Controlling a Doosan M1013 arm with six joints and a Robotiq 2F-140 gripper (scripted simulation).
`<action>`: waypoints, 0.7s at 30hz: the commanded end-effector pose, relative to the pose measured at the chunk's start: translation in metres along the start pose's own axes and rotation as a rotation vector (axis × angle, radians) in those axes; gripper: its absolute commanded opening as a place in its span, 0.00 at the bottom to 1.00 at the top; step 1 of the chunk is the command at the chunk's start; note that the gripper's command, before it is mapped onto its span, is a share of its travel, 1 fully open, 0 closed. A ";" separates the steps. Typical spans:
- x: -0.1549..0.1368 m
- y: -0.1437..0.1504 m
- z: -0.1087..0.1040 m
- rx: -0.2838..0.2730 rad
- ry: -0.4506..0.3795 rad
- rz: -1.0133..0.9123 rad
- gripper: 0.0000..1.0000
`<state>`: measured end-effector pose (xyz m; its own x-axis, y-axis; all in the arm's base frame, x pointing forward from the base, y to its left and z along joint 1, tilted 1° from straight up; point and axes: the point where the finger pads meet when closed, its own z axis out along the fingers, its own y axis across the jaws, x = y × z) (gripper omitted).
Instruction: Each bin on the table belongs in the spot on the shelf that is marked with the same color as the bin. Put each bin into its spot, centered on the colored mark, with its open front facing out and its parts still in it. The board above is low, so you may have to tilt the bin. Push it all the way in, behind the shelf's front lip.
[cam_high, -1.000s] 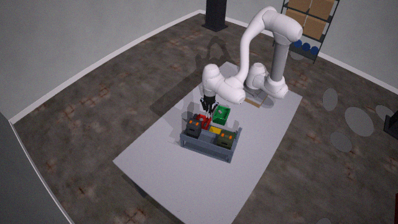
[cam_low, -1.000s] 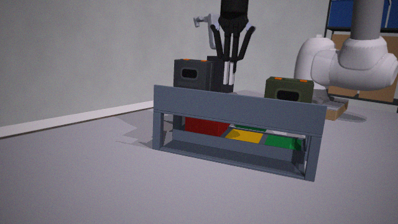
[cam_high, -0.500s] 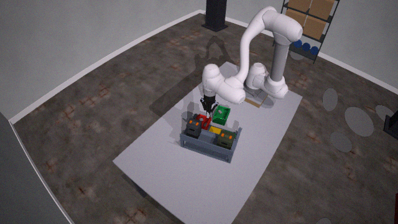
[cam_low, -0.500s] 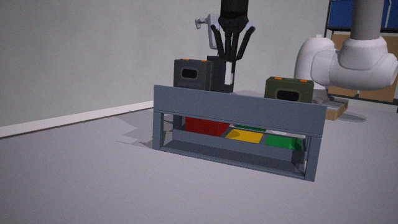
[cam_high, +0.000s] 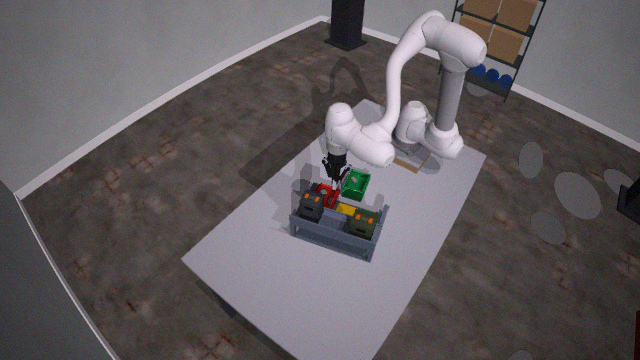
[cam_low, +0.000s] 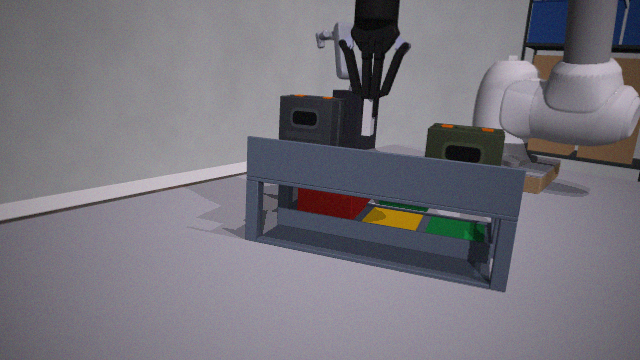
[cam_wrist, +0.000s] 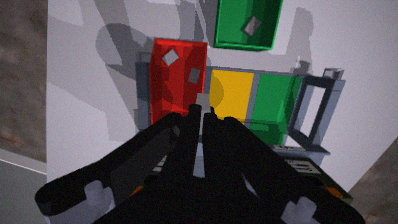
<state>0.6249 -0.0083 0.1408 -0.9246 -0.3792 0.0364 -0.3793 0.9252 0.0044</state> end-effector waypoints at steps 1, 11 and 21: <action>0.000 0.000 0.000 0.000 0.000 0.000 0.10; 0.000 0.000 0.000 0.000 0.000 0.000 0.10; 0.016 -0.009 0.005 -0.001 -0.007 -0.219 0.10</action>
<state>0.6202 -0.0141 0.1392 -0.8894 -0.4558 0.0351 -0.4559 0.8900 0.0055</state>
